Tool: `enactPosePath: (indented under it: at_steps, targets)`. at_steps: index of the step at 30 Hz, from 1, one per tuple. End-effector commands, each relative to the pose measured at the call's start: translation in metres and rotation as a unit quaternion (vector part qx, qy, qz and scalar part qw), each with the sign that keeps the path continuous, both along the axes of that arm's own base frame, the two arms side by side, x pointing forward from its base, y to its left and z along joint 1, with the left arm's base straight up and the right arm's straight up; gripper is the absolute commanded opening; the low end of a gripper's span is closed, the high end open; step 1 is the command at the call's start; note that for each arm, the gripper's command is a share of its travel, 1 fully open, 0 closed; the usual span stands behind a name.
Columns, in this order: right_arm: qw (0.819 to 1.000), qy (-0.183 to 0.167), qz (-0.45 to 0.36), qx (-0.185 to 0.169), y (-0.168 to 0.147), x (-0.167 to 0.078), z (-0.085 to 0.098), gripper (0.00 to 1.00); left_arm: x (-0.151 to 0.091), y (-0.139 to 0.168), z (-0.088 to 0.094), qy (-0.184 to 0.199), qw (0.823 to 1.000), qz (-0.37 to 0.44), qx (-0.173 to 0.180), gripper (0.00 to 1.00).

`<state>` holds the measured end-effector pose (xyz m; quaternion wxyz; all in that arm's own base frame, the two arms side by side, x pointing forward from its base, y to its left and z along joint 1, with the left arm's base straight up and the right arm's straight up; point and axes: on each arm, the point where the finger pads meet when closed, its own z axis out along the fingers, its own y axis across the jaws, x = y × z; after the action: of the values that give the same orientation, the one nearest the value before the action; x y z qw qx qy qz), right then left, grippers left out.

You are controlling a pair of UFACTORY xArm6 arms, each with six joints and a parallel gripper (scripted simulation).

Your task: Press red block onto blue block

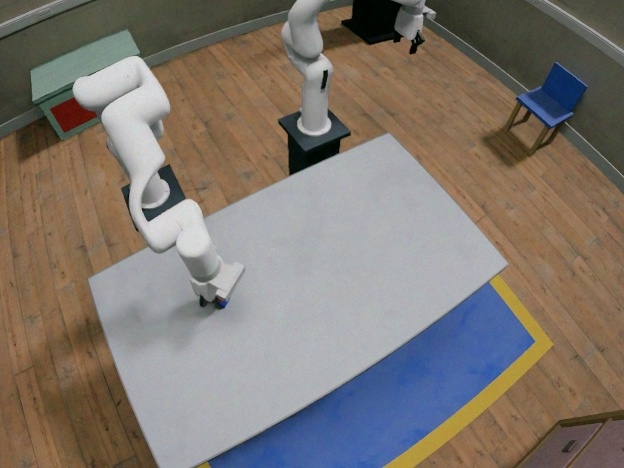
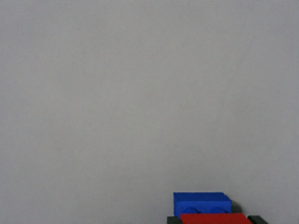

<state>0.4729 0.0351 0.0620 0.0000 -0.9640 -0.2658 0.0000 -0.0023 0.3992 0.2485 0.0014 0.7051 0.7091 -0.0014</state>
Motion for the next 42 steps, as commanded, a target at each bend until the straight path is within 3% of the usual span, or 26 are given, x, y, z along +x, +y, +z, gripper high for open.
enactPosePath:
  at_steps: [1, 8, 42]
  targets:
    - [1.000, -0.001, 0.000, 0.000, 0.000, 0.001, 0.000, 0.00, 0.000, 0.001, 0.001, 0.000, 1.000, 0.000, 0.002, 1.00]
    - [1.000, -0.001, 0.000, 0.000, 0.000, 0.001, -0.008, 0.00, 0.000, 0.001, 0.001, 0.000, 1.000, 0.000, 0.002, 1.00]
    - [1.000, -0.001, 0.000, 0.000, 0.000, 0.001, -0.013, 0.00, 0.000, 0.001, 0.001, 0.000, 1.000, 0.000, 0.002, 1.00]
